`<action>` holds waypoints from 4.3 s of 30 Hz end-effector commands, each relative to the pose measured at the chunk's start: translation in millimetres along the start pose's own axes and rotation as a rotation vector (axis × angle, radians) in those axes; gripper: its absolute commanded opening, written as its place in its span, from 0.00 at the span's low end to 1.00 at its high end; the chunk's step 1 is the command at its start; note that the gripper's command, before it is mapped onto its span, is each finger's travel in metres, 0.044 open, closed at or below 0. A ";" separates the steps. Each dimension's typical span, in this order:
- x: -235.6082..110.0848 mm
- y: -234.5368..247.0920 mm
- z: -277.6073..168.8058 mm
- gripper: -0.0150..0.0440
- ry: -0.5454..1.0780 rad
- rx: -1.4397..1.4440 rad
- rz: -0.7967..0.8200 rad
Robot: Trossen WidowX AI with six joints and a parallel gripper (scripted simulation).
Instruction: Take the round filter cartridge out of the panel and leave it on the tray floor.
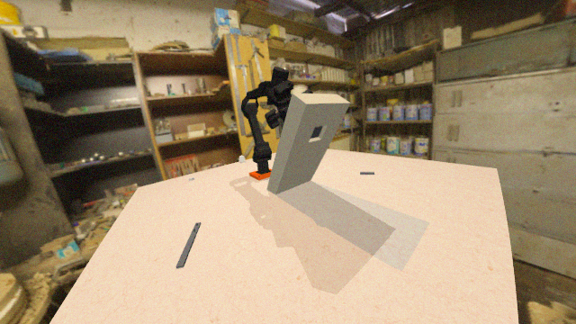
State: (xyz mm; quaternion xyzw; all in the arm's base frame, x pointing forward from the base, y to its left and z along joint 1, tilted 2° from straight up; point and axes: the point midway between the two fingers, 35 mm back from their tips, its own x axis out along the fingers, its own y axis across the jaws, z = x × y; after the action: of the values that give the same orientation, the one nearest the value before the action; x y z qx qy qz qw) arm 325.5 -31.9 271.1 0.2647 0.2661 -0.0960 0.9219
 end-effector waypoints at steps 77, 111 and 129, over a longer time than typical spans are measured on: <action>20.6 -2.3 -0.5 0.40 0.001 0.005 -0.007; 23.2 -2.3 -0.5 0.25 0.000 0.304 -0.006; 23.7 -2.3 -0.5 0.25 -0.002 0.930 -0.006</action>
State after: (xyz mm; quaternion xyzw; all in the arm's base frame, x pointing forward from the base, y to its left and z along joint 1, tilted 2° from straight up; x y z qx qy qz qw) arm 340.2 -34.5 259.0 0.6092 0.2051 -0.1988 0.7398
